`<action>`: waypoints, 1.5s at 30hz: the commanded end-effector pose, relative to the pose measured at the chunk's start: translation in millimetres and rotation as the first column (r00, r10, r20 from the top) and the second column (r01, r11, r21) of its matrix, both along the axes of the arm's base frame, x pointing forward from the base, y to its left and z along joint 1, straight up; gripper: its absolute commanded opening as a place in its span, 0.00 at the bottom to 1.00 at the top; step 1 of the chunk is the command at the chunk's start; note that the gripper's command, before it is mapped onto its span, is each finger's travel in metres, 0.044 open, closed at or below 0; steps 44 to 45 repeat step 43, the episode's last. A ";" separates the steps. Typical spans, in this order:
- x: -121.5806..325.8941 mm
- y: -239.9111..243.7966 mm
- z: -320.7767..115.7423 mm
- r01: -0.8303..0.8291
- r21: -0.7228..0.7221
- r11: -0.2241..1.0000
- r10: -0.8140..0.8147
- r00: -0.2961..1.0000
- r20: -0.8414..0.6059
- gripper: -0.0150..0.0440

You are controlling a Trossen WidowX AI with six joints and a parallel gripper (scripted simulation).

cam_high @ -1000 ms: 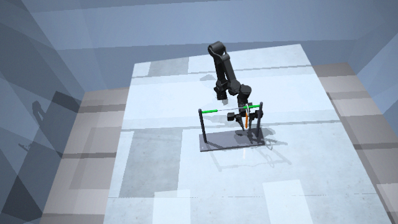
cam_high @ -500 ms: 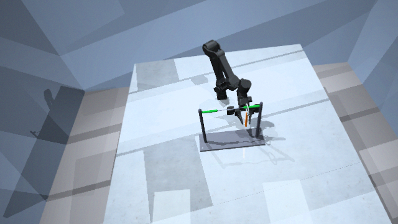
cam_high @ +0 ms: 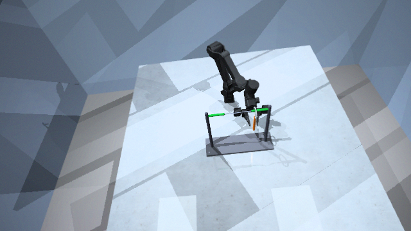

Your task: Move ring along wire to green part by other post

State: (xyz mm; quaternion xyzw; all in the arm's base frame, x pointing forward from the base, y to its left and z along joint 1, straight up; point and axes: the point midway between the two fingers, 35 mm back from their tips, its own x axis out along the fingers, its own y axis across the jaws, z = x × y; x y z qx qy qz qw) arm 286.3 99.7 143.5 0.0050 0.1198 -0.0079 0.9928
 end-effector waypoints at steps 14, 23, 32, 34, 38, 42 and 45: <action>-25.0 1.8 6.9 0.000 0.001 1.000 0.000 1.000 -0.003 0.75; -48.8 -0.9 11.5 -0.001 -0.001 1.000 0.001 1.000 -0.001 1.00; -48.8 -0.9 11.5 -0.001 -0.001 1.000 0.001 1.000 -0.001 1.00; -48.8 -0.9 11.5 -0.001 -0.001 1.000 0.001 1.000 -0.001 1.00; -48.8 -0.9 11.5 -0.001 -0.001 1.000 0.001 1.000 -0.001 1.00; -48.8 -0.9 11.5 -0.001 -0.001 1.000 0.001 1.000 -0.001 1.00; -48.8 -0.9 11.5 -0.001 -0.001 1.000 0.001 1.000 -0.001 1.00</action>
